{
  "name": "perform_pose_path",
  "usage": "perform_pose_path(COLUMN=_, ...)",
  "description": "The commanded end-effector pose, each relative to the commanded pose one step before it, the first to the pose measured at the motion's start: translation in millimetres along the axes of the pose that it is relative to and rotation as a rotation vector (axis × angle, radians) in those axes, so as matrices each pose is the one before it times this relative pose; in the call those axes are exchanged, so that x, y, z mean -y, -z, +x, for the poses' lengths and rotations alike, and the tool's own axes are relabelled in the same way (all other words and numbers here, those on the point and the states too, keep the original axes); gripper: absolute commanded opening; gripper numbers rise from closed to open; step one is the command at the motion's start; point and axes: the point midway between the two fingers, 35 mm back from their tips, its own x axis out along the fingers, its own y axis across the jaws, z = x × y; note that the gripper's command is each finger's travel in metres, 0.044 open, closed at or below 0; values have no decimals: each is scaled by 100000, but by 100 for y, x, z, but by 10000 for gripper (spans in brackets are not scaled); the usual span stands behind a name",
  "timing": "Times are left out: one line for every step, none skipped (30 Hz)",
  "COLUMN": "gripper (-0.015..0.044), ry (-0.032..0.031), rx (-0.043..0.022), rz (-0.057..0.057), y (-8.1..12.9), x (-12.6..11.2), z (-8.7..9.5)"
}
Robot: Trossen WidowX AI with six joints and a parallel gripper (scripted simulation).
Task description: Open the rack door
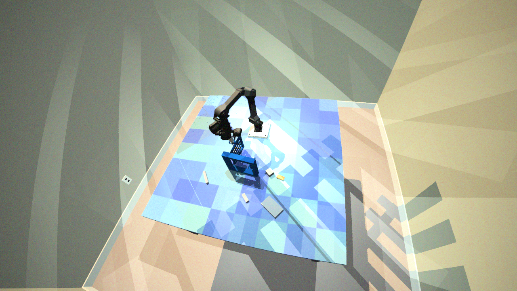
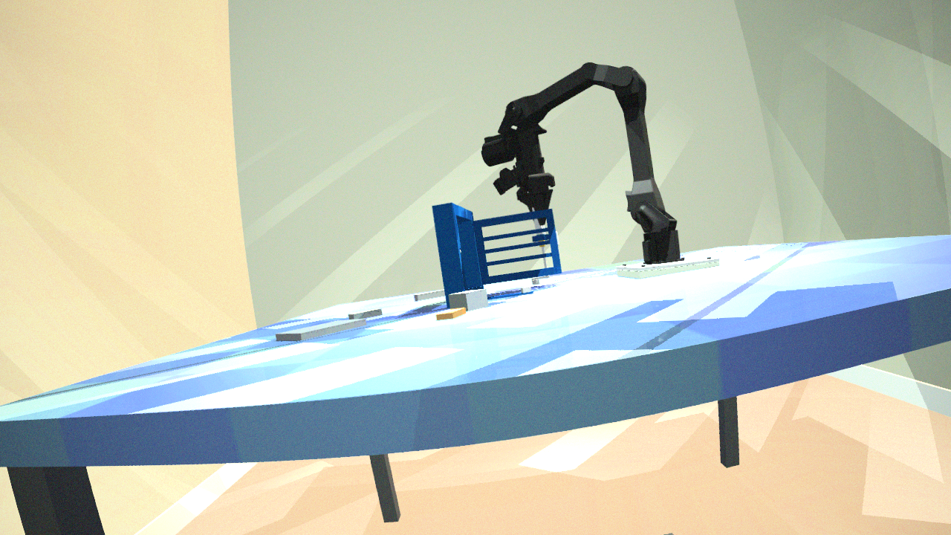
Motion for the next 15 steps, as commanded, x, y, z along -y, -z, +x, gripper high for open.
perform_pose_path(gripper=281, ry=459, rx=485, rz=-602, y=-167, x=125, z=-710)
perform_pose_path(gripper=281, ry=4, rx=6, rz=4, y=-8, x=5, z=-116)
perform_pose_path(gripper=281, ry=4, rx=6, rz=4, y=-8, x=5, z=-116)
perform_pose_path(gripper=281, ry=4, rx=6, rz=4, y=-7, x=4, z=-116)
perform_pose_path(gripper=281, ry=4, rx=6, rz=4, y=-7, x=4, z=-116)
perform_pose_path(gripper=281, ry=4, rx=6, rz=4, y=-6, x=4, z=-116)
perform_pose_path(gripper=281, ry=4, rx=6, rz=4, y=-6, x=3, z=-116)
perform_pose_path(gripper=281, ry=4, rx=6, rz=4, y=-5, x=3, z=-116)
perform_pose_path(gripper=281, ry=4, rx=6, rz=4, y=-5, x=3, z=-116)
perform_pose_path(gripper=281, ry=4, rx=6, rz=4, y=-5, x=3, z=-116)
perform_pose_path(gripper=281, ry=4, rx=6, rz=4, y=-4, x=2, z=-115)
perform_pose_path(gripper=281, ry=4, rx=6, rz=4, y=-4, x=2, z=-115)
perform_pose_path(gripper=281, ry=4, rx=6, rz=4, y=-3, x=2, z=-115)
perform_pose_path(gripper=281, ry=4, rx=6, rz=4, y=-3, x=1, z=-115)
perform_pose_path(gripper=281, ry=4, rx=6, rz=4, y=-2, x=1, z=-115)
